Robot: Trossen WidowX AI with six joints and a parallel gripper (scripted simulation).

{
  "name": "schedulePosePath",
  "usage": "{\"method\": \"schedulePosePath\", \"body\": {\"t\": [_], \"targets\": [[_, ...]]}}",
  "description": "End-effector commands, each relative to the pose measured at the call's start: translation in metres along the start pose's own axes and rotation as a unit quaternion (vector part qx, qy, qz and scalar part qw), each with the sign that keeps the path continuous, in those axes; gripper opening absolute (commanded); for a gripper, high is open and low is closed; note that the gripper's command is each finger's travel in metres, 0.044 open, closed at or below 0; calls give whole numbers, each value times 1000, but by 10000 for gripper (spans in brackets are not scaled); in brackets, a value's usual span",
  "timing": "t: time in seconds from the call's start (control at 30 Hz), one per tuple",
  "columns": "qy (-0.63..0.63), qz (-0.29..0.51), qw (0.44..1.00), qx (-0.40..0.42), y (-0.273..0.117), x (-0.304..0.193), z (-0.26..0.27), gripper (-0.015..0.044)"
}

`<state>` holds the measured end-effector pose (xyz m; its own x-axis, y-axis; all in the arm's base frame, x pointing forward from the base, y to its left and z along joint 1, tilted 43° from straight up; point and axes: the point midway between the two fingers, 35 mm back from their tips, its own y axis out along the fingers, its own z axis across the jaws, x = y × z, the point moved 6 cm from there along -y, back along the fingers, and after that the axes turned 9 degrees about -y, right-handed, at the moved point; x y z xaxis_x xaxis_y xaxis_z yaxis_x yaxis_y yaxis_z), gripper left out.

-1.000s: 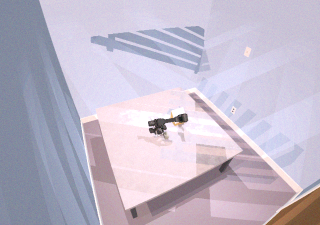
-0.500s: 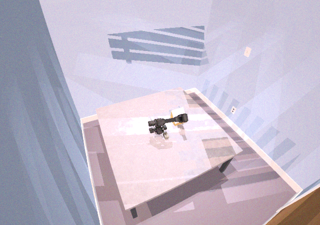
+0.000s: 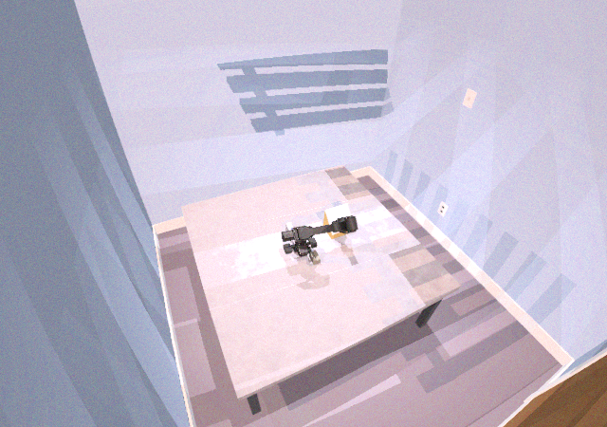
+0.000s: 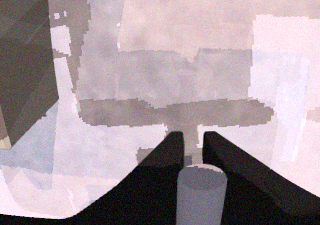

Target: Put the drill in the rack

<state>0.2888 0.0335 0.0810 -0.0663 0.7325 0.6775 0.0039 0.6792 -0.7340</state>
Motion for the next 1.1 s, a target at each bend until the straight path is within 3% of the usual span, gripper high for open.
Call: {"method": "schedulePosePath", "body": {"t": [0.0, 0.8, 1.07], "targets": [[-3, -1, 1000, -2, -1, 7, -2, 0], [-3, -2, 1000, -3, -3, 40, -9, 0], [2, -1, 1000, 4, 1, 32, -6, 210]]}}
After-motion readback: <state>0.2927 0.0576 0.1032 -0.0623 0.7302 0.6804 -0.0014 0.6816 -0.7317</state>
